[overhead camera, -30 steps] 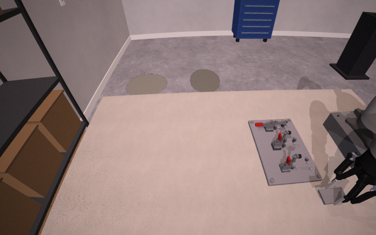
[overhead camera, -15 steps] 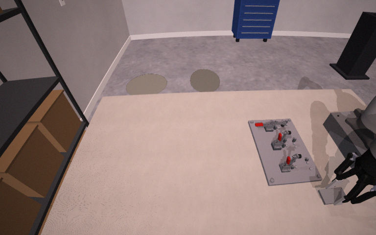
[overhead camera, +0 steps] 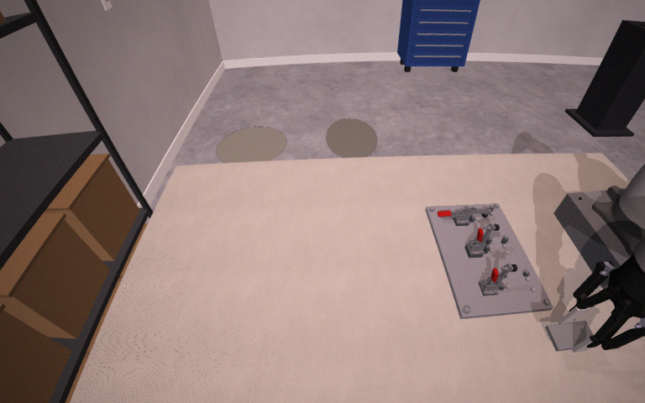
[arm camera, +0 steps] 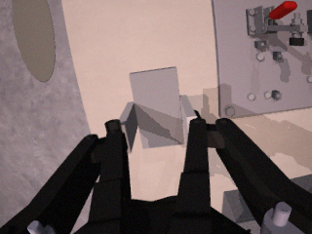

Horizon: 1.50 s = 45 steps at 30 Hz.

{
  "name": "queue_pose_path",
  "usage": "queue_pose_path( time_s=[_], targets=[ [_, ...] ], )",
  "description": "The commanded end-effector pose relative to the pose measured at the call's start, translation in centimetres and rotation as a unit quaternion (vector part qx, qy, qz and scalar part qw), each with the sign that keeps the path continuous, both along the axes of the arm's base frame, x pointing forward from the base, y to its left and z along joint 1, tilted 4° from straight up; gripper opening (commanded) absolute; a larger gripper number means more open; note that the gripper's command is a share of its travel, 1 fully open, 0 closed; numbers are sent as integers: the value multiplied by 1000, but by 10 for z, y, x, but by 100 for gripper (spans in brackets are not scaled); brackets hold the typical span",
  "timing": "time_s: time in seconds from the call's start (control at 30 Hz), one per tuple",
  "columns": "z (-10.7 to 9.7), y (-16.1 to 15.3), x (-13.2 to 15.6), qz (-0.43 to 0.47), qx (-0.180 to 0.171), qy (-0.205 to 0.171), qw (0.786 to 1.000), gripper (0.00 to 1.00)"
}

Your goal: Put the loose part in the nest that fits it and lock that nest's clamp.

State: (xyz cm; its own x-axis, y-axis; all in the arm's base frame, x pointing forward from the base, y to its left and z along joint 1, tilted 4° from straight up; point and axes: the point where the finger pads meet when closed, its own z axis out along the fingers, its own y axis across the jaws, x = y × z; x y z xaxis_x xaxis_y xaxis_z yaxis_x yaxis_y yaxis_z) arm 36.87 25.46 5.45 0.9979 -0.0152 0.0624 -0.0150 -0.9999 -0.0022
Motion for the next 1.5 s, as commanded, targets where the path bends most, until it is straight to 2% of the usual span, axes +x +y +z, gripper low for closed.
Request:
queue_pose_path(
  time_s=[0.0,0.57,1.03,1.1,1.47],
  targets=[
    [0,0,0,0,0,0,1000,10],
    [-1,-13,0,0,0,0,1000,10],
    [-5,-70,0,0,0,0,1000,10],
    [-5,-70,0,0,0,0,1000,10],
    [-8,-120,0,0,0,0,1000,10]
  ],
)
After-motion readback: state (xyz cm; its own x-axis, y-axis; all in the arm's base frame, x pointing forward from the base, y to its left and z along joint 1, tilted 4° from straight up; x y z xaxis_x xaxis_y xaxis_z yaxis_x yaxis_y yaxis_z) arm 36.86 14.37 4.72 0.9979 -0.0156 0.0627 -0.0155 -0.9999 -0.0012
